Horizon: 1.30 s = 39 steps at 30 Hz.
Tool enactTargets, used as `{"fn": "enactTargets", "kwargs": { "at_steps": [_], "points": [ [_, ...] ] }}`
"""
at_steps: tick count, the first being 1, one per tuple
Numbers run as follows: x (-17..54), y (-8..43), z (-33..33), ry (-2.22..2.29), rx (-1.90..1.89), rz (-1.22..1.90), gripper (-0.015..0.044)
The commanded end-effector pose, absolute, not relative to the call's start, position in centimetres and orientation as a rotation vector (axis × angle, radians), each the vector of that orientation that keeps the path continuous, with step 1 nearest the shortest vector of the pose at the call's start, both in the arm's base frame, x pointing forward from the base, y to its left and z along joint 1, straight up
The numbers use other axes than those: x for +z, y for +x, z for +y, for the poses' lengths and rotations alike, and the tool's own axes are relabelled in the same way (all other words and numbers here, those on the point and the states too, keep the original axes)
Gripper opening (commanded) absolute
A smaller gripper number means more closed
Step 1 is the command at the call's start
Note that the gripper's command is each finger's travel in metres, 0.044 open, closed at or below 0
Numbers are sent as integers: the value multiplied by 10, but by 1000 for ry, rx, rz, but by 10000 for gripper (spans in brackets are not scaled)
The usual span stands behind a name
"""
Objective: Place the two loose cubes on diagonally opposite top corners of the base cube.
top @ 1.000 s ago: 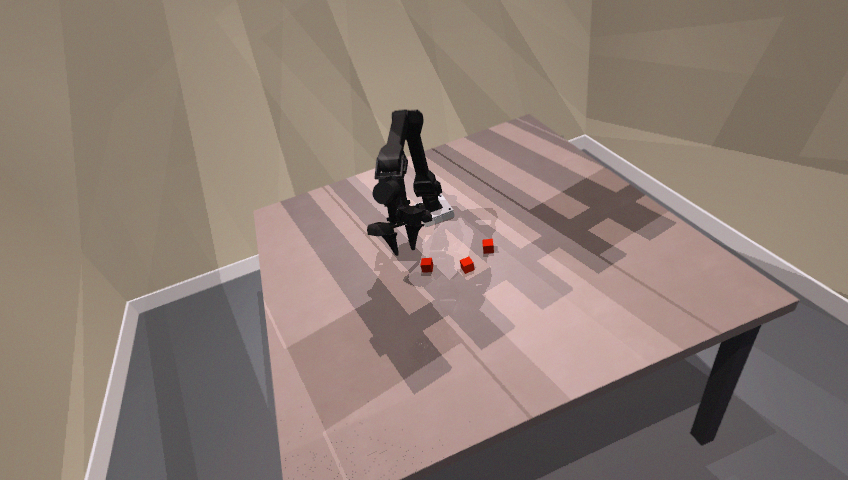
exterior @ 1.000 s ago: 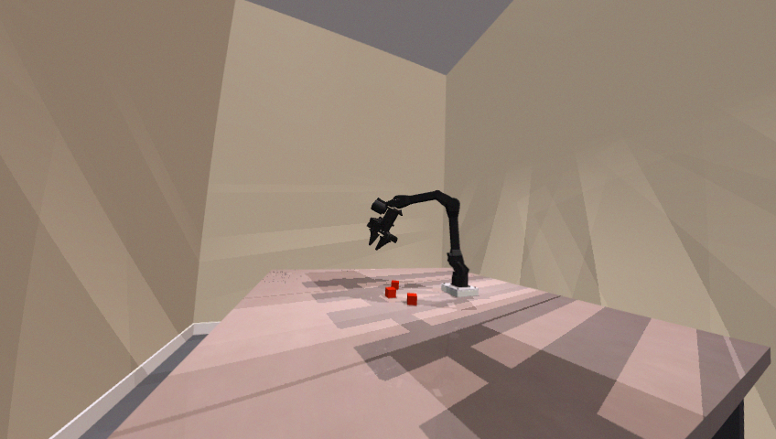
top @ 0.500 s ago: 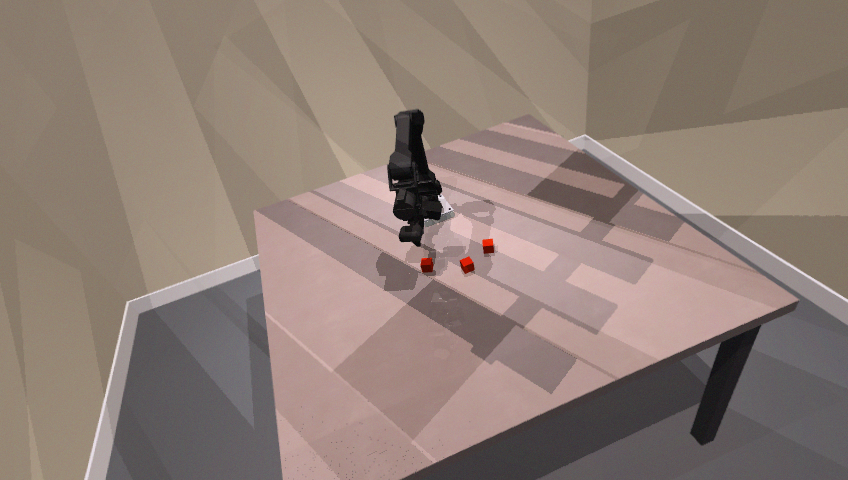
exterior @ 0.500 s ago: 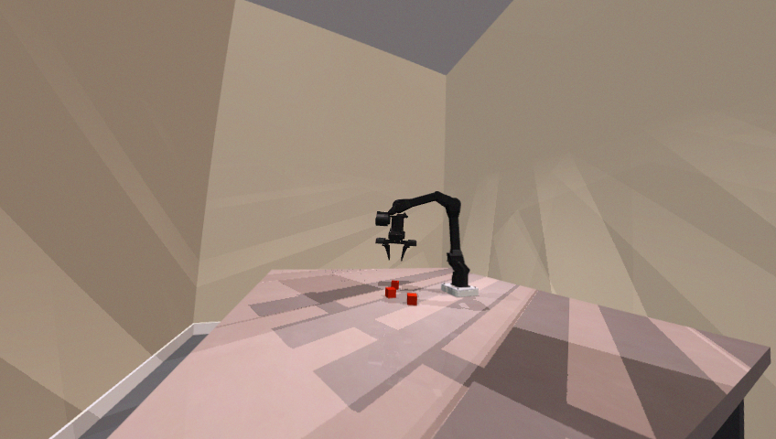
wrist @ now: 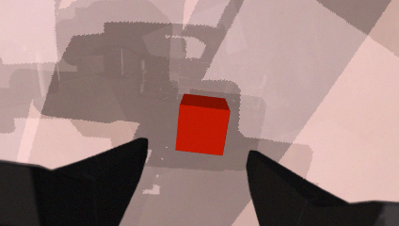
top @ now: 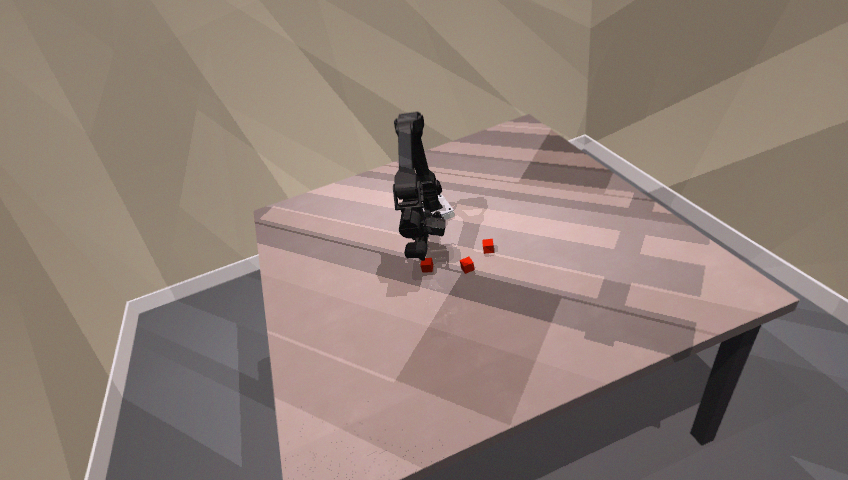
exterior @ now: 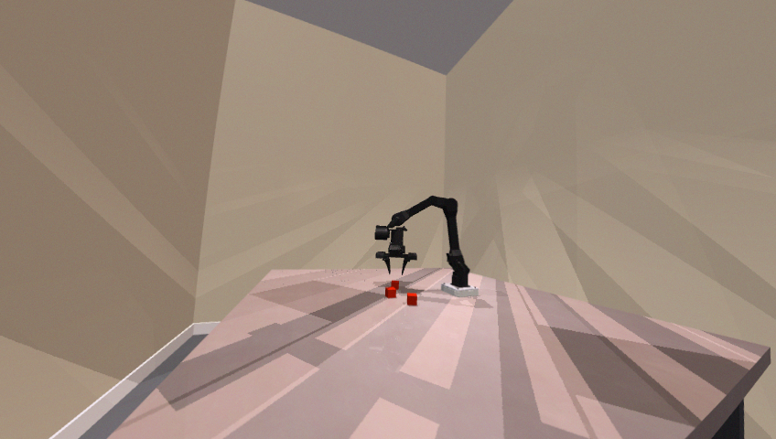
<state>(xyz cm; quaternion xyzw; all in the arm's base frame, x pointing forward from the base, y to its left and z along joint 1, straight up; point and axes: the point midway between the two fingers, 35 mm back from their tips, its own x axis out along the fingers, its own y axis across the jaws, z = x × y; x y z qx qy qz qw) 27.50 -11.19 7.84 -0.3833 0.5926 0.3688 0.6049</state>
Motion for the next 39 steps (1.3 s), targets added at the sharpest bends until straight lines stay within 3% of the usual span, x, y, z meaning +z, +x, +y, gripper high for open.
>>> {"fn": "enactTargets", "kwargs": {
  "at_steps": [1, 29, 35, 39],
  "points": [
    [71, 276, -113, -900, 849, 1366, 265],
    [29, 277, -113, -900, 850, 1367, 265],
    [29, 277, -113, -900, 850, 1367, 107],
    [30, 277, -113, -900, 850, 1367, 105]
  ]
}}
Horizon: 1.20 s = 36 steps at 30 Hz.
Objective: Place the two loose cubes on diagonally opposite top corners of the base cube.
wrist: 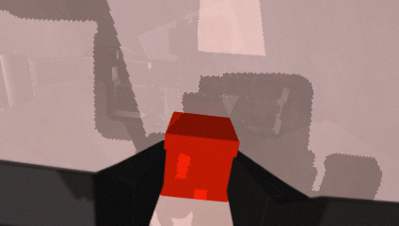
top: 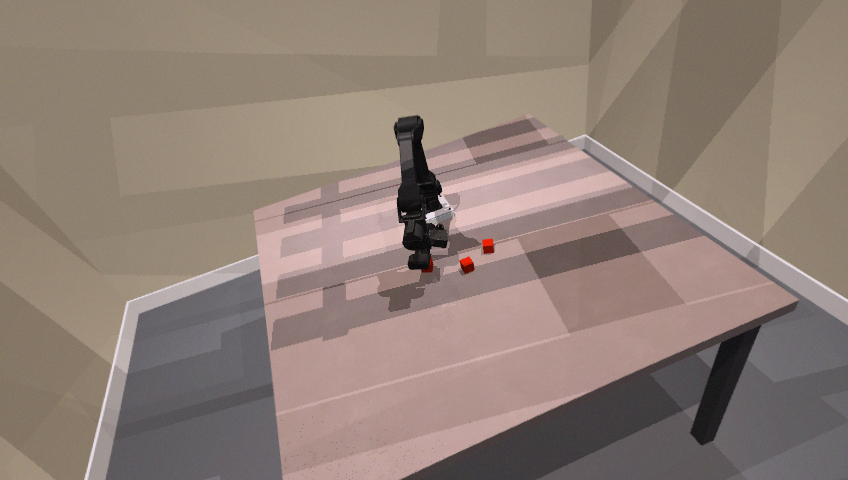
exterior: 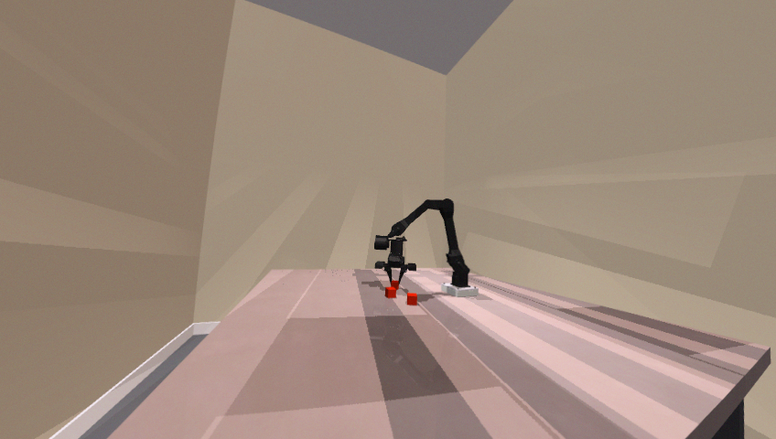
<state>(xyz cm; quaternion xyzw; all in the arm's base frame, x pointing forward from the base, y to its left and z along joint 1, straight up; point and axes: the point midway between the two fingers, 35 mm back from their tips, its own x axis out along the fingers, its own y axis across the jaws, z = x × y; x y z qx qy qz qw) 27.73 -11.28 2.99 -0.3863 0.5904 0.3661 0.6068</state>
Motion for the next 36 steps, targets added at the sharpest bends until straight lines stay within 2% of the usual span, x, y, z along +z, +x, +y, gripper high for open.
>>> {"fn": "enactTargets", "kwargs": {
  "at_steps": [1, 36],
  "points": [
    [31, 277, -113, -900, 850, 1367, 105],
    [139, 274, -112, -900, 849, 1366, 105]
  ]
}}
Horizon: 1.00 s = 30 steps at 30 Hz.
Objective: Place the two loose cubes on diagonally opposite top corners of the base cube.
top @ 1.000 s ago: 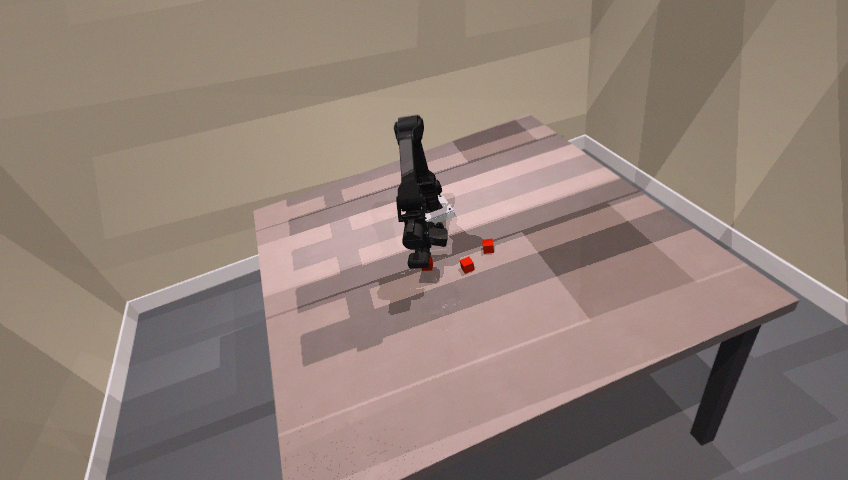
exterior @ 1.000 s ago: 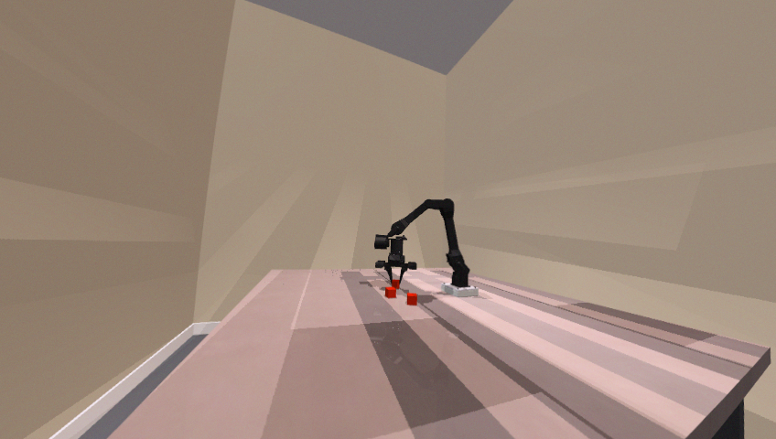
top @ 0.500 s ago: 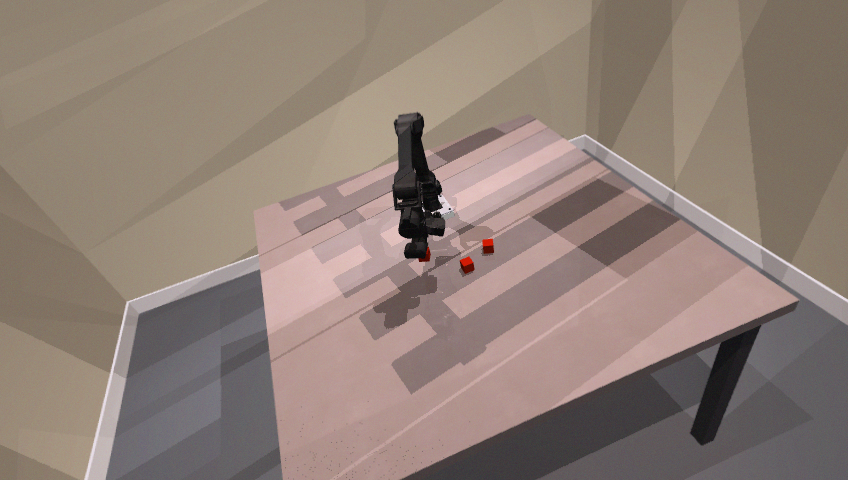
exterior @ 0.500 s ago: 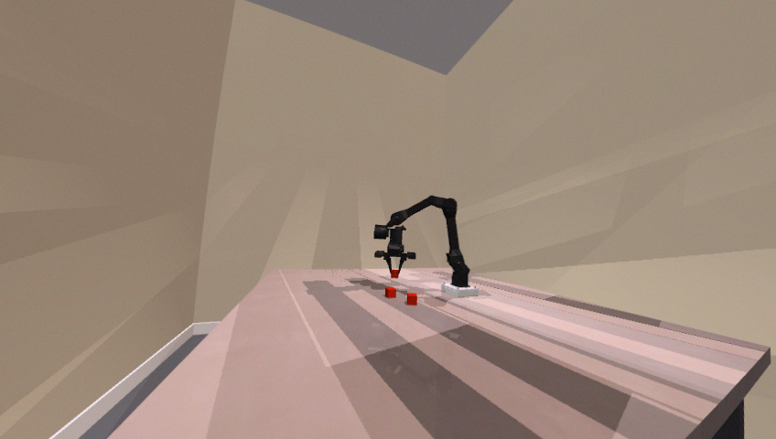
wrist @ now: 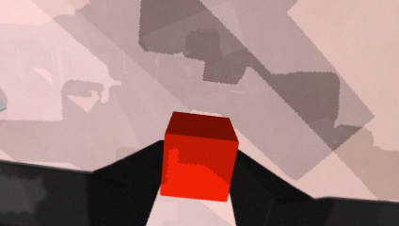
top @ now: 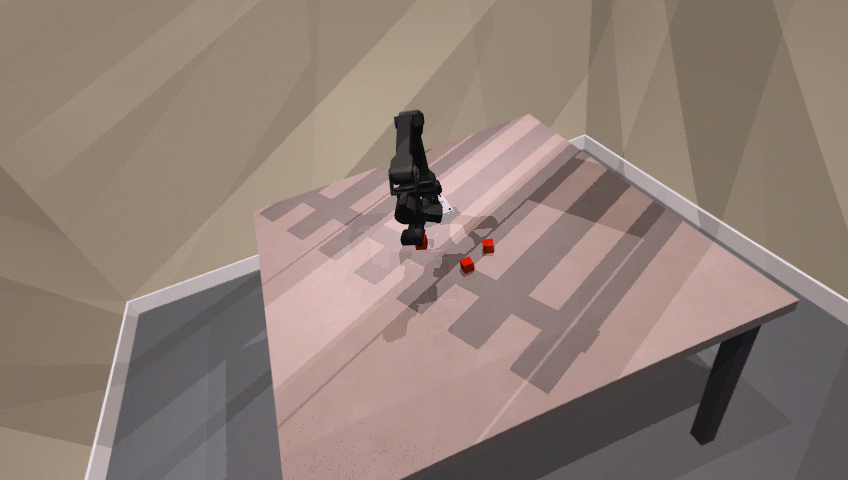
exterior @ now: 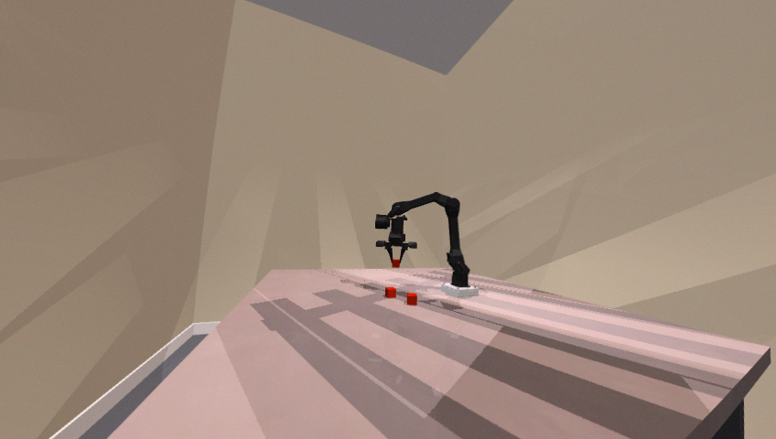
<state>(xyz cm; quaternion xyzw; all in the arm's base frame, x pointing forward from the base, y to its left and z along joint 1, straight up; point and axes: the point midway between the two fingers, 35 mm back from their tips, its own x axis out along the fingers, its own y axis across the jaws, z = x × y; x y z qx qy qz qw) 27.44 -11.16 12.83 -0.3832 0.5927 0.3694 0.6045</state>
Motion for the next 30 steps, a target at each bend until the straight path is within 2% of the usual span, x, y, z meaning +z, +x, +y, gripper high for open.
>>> {"fn": "enactTargets", "kwargs": {
  "at_steps": [1, 30],
  "points": [
    [139, 274, -112, -900, 849, 1366, 105],
    [122, 301, -36, -719, 713, 1422, 105]
  ]
}}
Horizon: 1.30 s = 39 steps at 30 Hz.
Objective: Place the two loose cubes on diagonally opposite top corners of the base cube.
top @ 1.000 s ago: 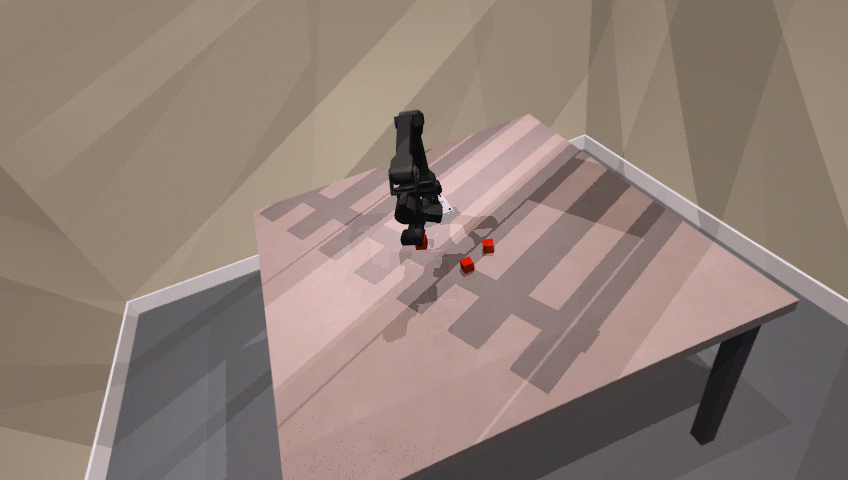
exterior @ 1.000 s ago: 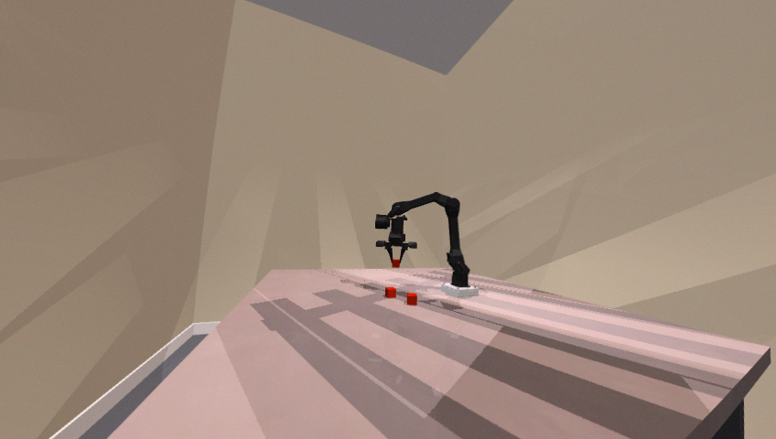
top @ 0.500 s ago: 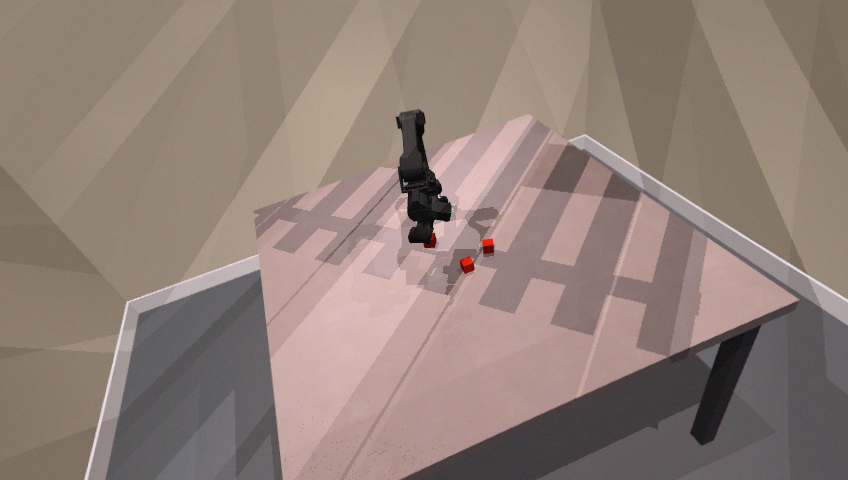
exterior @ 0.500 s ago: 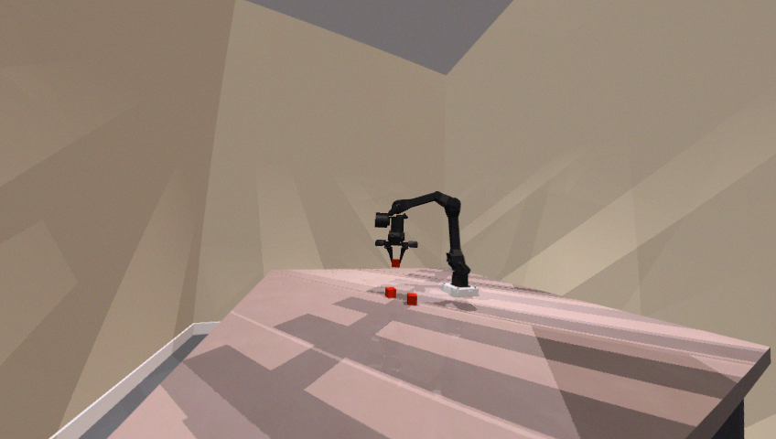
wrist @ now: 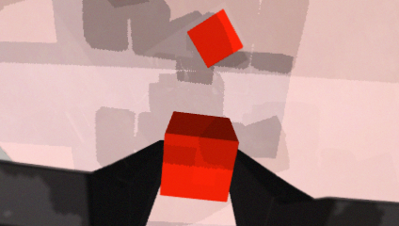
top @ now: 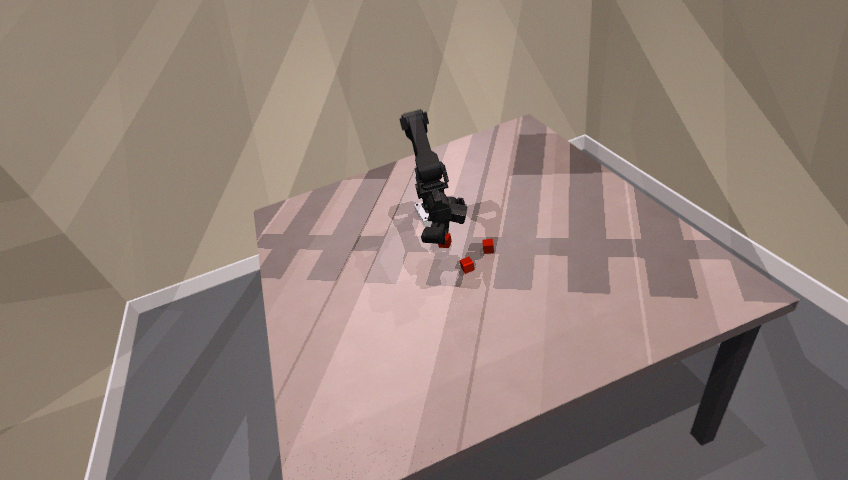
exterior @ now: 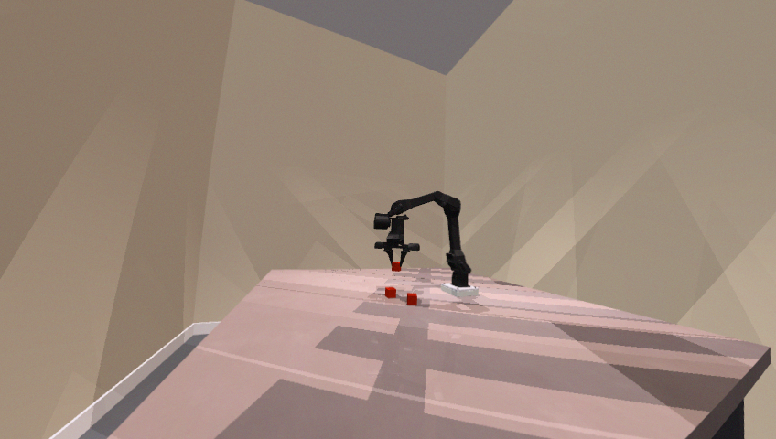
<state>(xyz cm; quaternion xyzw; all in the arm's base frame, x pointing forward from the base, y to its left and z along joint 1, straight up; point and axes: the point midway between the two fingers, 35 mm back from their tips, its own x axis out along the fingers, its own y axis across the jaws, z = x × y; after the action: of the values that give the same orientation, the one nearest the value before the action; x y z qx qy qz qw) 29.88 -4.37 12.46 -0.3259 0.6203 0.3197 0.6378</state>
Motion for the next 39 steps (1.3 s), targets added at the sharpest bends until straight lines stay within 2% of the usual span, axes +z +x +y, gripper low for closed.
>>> {"fn": "enactTargets", "kwargs": {
  "at_steps": [1, 39],
  "points": [
    [122, 302, -33, -712, 705, 1424, 105],
    [101, 311, 68, -426, 422, 1495, 105]
  ]
}}
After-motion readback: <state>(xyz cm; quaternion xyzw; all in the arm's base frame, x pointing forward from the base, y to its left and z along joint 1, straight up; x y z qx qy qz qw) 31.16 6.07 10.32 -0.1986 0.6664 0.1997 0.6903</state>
